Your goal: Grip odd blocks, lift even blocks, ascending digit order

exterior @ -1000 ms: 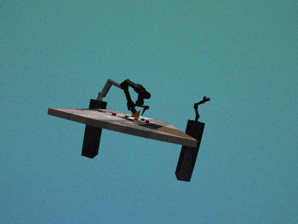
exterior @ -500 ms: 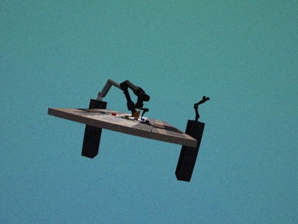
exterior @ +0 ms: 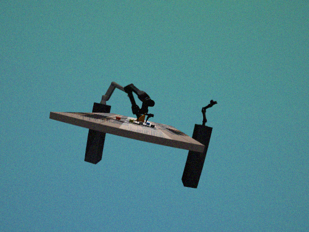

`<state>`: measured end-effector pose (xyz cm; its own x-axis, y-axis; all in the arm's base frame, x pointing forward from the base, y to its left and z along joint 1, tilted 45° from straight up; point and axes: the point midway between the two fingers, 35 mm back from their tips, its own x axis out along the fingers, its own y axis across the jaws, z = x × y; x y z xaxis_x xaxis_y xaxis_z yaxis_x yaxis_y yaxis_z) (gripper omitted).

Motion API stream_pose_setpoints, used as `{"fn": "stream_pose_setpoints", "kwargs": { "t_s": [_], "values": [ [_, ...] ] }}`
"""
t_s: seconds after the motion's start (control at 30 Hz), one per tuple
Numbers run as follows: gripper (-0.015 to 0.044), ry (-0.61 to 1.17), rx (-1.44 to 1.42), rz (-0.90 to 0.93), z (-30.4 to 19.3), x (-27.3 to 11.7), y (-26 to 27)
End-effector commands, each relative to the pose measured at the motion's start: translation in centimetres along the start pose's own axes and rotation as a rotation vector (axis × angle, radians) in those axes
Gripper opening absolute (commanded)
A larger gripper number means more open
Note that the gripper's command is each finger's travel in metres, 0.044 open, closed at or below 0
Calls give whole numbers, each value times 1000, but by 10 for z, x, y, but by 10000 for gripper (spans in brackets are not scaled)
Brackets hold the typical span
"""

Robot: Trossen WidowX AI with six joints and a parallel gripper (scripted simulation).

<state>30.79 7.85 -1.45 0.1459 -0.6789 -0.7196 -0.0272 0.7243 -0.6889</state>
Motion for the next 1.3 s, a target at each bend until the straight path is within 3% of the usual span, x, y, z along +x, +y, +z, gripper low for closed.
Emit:
{"fn": "stream_pose_setpoints", "kwargs": {
  "t_s": [0.0, 0.07, 1.27],
  "values": [
    [164, -1, -6, -3, 0, 1, 0],
    [120, -1, -6, -3, 0, 1, 0],
    [120, -1, -6, -3, 0, -14, 0]
  ]
}}
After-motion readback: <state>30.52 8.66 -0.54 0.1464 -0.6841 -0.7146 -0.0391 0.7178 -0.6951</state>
